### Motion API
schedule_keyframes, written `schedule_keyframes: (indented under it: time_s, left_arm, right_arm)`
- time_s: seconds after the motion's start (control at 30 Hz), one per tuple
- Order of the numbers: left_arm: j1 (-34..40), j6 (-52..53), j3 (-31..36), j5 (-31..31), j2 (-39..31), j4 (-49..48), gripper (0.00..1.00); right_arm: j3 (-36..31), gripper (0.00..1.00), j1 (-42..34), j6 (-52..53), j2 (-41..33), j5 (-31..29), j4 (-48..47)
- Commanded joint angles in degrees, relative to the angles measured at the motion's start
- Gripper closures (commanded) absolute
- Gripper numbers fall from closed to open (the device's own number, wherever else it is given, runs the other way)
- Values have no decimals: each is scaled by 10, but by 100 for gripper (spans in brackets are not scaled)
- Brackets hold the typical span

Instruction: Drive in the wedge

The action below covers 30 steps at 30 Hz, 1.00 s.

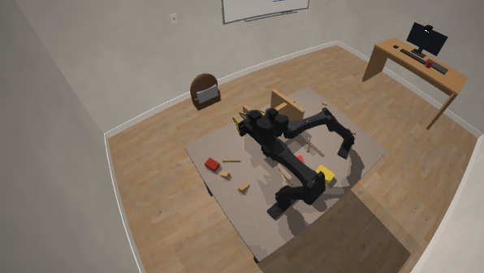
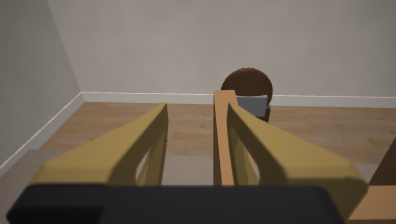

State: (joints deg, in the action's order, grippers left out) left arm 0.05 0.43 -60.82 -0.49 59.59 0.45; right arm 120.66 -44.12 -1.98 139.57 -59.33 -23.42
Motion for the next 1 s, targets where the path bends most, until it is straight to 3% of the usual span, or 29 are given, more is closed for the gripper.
schedule_keyframes:
  time_s: [0.0, 0.43, 0.97]
  left_arm:
    - [0, -3, -23, 2, -11, -3, 58]
    - [0, -3, -23, 2, -11, -3, 58]
    - [0, -3, -23, 2, -11, -3, 58]
  right_arm:
    - [39, 64, -2, -3, -34, 3, 27]
    - [154, 64, -1, 1, -4, -1, 119]
    - [151, 64, -2, 4, -33, -2, 122]
